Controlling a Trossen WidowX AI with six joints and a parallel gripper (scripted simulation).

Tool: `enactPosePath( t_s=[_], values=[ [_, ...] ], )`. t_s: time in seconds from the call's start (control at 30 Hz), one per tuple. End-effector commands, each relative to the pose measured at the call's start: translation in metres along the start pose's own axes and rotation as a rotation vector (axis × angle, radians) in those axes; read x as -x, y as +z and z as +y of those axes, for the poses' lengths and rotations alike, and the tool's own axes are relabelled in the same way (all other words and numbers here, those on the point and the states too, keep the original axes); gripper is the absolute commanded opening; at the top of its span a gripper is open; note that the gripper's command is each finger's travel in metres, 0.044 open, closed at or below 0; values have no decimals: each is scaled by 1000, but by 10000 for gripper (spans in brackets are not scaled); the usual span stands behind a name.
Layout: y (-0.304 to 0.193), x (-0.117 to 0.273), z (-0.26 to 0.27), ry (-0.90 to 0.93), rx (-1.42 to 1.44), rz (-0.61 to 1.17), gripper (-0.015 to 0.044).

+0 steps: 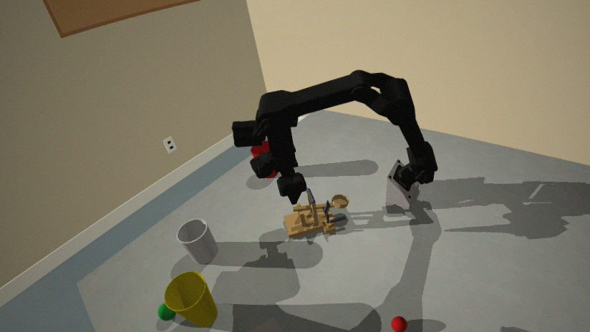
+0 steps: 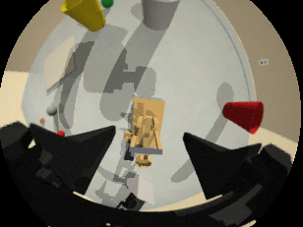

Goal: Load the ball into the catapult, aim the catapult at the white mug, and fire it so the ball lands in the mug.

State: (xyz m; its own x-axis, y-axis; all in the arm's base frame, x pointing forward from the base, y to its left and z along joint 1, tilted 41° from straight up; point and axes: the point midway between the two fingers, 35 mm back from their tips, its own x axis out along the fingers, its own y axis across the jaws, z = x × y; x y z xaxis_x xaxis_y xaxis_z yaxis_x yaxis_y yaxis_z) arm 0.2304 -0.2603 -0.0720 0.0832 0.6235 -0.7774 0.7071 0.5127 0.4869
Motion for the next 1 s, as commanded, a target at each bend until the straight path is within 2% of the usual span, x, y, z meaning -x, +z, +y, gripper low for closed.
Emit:
enactPosePath(
  t_s=[0.0, 0.17, 0.33, 0.97],
  values=[
    [-1, -9, 1, 2, -2, 22, 440],
    [-6, 1, 2, 2, 2, 18, 440],
    [-6, -43, 3, 4, 3, 18, 440],
    [-6, -68, 3, 4, 3, 18, 440]
  ],
)
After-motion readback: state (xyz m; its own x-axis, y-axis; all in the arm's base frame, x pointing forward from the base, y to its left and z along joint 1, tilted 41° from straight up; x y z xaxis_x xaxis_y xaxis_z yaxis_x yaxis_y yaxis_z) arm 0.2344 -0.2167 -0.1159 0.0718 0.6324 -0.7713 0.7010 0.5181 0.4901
